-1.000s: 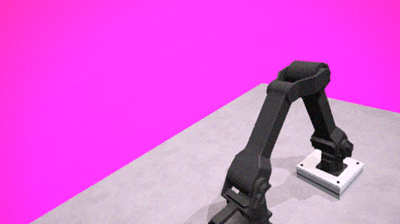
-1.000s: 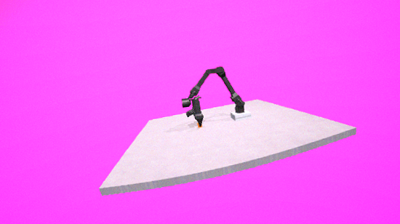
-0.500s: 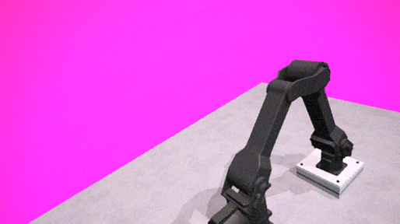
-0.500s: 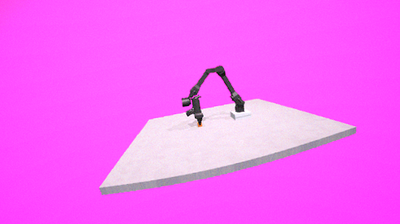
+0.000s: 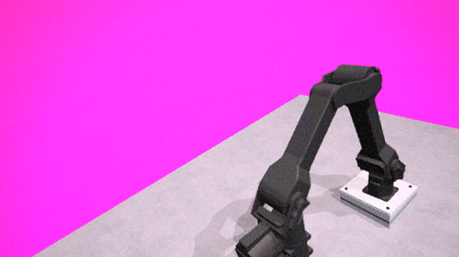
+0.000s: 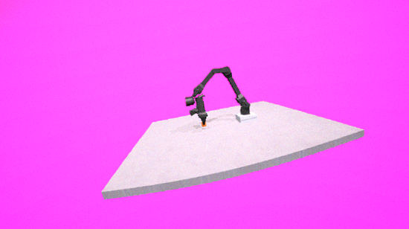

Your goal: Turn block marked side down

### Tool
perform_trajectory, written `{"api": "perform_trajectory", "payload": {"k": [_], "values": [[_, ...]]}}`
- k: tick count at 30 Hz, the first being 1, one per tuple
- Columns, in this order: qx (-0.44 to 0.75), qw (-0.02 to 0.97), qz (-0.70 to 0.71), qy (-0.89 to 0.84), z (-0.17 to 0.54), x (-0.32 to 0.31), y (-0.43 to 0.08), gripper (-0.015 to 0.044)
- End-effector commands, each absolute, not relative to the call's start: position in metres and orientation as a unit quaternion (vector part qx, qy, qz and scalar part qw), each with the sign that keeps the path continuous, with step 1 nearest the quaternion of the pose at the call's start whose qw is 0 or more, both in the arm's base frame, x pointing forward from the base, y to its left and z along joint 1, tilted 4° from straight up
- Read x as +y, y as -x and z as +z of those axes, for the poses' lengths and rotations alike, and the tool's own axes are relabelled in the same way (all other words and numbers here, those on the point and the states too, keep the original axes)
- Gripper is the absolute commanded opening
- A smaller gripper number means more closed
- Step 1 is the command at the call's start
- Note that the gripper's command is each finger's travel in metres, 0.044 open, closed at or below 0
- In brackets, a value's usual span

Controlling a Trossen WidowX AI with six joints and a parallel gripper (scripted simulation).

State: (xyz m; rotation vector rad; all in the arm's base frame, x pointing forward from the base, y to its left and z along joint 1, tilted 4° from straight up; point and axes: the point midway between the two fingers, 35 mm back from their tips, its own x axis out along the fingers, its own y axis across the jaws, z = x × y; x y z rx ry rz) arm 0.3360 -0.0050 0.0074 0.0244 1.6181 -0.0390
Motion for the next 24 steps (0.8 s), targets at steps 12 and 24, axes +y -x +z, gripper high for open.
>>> {"api": "perform_trajectory", "payload": {"k": [12, 24], "values": [[0.664, 0.748, -0.022, -0.009, 0.006, -0.006, -0.338, 0.0000], [0.590, 0.807, -0.022, -0.006, 0.002, -0.005, -0.337, 0.0000]]}}
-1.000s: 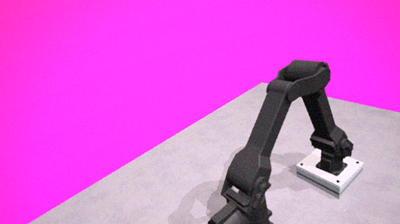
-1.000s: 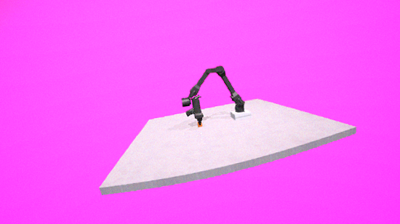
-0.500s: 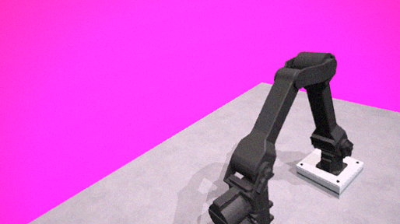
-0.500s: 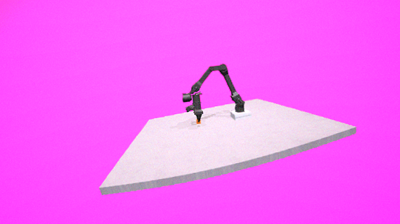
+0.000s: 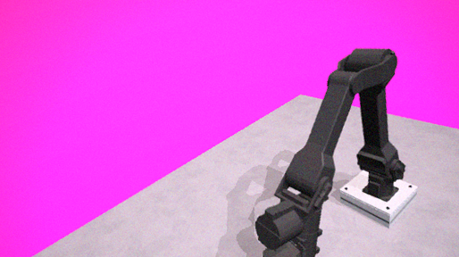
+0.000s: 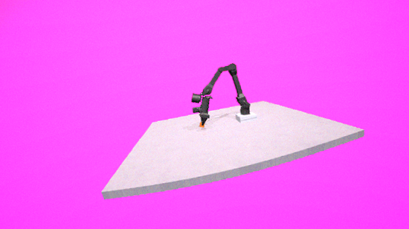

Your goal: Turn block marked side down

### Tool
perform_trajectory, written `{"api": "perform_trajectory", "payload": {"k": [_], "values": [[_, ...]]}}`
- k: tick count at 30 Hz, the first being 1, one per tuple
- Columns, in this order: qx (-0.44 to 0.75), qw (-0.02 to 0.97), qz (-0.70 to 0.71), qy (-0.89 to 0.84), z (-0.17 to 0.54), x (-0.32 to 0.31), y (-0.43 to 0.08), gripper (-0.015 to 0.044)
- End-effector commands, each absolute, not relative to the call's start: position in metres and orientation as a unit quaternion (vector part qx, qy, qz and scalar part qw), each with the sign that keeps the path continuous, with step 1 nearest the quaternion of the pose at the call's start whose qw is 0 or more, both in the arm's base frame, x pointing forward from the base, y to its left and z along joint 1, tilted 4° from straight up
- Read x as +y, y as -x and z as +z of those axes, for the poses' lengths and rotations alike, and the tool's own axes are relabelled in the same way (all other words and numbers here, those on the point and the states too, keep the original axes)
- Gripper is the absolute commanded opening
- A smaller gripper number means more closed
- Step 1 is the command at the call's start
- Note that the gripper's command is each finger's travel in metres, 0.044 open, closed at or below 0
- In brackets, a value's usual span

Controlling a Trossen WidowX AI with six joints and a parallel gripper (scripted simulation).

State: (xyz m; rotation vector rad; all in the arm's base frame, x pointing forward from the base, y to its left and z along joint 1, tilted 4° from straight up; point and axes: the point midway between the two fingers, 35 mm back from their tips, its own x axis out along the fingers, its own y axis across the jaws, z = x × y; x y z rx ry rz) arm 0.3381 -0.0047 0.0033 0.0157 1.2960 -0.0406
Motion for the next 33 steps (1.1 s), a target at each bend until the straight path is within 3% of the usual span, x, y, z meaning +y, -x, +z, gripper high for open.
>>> {"api": "perform_trajectory", "payload": {"k": [1, 33], "values": [[0.584, 0.811, -0.022, -0.006, 0.002, -0.005, -0.336, 0.0000], [0.401, 0.916, -0.023, -0.001, -0.030, -0.006, -0.343, 0.0000]]}}
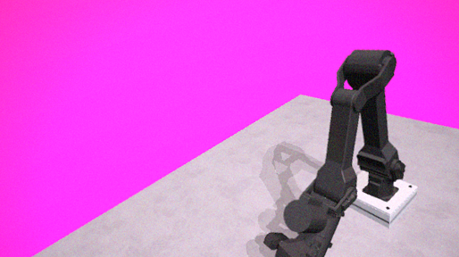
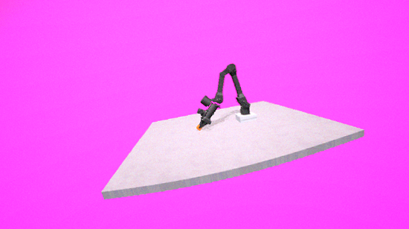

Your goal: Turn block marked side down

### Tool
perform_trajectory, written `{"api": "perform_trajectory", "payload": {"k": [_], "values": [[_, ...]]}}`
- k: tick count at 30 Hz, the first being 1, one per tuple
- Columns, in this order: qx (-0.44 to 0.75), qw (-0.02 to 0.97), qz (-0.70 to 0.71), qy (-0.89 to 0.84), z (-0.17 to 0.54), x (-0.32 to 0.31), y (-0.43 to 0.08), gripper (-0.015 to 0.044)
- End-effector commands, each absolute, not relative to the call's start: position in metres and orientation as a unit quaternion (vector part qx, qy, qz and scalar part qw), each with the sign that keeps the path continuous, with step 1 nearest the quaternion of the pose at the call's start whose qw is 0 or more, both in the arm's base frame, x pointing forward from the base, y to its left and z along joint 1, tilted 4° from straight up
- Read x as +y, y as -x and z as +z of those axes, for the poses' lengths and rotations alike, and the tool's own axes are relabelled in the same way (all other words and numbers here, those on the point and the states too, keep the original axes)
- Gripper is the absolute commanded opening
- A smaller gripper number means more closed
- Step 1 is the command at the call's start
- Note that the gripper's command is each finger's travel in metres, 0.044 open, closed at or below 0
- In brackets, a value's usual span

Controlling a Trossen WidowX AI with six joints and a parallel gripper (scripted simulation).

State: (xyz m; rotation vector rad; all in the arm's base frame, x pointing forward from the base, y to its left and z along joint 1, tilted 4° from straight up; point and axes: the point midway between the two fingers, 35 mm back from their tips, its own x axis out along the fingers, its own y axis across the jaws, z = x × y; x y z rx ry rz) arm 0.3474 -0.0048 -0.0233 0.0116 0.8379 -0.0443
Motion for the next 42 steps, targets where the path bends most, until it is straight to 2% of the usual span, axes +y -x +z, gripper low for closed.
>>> {"api": "perform_trajectory", "payload": {"k": [1, 17, 36, 42], "values": [[0.394, 0.919, -0.023, -0.001, -0.031, -0.006, -0.343, 0.0000], [0.291, 0.956, -0.024, 0.001, -0.027, -0.006, -0.328, 0.0000], [0.276, 0.961, -0.024, 0.001, -0.023, -0.006, -0.327, 0.0000], [0.276, 0.961, -0.024, 0.001, -0.023, -0.006, -0.327, 0.0157]]}}
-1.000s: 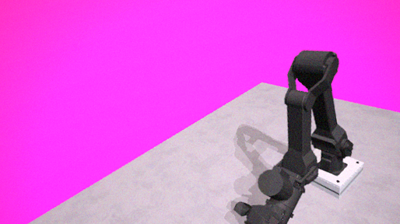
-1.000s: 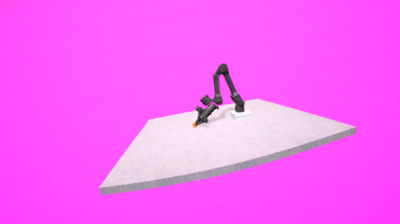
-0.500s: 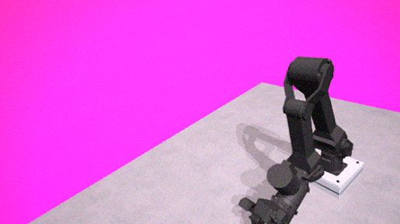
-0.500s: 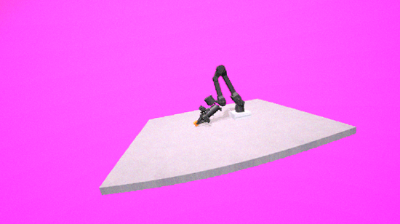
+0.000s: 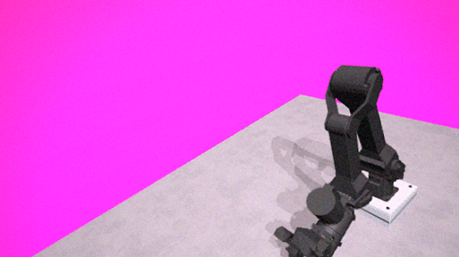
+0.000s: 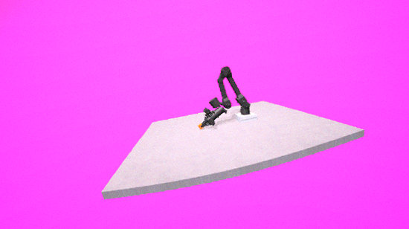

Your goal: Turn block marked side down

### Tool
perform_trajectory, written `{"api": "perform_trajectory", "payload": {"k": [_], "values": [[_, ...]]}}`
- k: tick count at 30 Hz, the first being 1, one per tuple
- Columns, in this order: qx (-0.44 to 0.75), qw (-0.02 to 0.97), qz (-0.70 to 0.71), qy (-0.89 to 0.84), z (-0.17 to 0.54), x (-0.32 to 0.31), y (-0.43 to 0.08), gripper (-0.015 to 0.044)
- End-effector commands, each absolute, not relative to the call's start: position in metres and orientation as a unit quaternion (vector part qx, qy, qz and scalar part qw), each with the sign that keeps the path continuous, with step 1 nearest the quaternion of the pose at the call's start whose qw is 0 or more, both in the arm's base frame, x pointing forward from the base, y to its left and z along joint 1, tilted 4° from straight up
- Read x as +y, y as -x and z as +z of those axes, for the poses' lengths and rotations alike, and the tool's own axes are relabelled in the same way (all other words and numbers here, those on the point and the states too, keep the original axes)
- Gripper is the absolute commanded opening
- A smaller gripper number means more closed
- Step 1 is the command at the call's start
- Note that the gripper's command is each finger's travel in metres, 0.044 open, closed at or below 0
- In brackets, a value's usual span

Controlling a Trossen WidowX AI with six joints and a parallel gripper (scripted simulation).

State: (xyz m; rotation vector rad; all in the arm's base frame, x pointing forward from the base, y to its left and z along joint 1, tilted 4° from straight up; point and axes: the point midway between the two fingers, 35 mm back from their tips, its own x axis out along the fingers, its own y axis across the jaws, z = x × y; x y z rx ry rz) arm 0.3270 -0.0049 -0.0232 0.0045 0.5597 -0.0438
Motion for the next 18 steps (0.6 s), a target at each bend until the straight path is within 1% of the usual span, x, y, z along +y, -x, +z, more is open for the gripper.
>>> {"api": "perform_trajectory", "payload": {"k": [1, 11, 18], "values": [[0.276, 0.961, -0.024, 0.001, -0.0231, -0.0057, -0.3269, 0.0184], [0.276, 0.961, -0.024, 0.001, -0.0231, -0.0057, -0.3269, 0.0440], [0.276, 0.961, -0.024, 0.001, -0.0231, -0.0057, -0.3269, 0.0440]]}}
